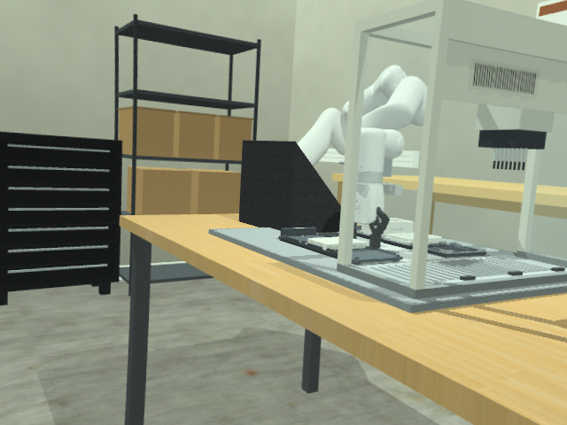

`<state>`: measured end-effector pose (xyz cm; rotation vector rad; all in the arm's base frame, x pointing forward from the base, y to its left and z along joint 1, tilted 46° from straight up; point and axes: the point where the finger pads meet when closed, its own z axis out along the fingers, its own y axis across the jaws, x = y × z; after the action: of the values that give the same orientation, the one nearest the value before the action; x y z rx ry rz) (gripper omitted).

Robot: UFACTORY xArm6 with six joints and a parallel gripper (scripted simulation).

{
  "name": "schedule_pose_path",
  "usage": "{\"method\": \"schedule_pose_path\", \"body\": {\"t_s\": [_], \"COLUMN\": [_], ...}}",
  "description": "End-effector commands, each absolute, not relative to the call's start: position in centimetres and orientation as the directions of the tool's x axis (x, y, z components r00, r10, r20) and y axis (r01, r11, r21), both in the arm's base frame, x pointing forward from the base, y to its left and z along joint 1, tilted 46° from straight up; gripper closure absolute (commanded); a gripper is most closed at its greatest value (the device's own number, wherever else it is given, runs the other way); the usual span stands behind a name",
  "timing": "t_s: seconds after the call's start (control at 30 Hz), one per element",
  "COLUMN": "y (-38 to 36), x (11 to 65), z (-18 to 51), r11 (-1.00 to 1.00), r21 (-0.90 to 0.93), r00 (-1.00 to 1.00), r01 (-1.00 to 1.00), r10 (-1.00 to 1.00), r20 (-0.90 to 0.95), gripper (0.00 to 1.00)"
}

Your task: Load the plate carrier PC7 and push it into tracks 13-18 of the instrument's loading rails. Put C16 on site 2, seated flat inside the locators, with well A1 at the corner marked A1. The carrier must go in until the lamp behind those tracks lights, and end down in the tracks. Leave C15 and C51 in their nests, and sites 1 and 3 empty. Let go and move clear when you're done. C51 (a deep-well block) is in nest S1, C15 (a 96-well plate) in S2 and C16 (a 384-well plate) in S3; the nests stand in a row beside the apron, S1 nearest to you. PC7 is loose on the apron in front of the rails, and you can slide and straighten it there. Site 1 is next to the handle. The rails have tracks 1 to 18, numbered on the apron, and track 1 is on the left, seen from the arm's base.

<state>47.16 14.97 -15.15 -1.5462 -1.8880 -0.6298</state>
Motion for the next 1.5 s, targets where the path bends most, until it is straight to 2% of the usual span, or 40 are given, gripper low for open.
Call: {"method": "schedule_pose_path", "body": {"t_s": [0.0, 1.47], "y": [14.71, 14.89], "x": [47.36, 47.33], "z": [-15.23, -15.04], "r11": [0.202, 0.202], "r21": [-0.015, -0.015], "r00": [-0.132, -0.132], "r01": [0.979, 0.979], "r10": [0.689, 0.689], "r20": [0.713, 0.713], "gripper": [0.0, 0.0]}}
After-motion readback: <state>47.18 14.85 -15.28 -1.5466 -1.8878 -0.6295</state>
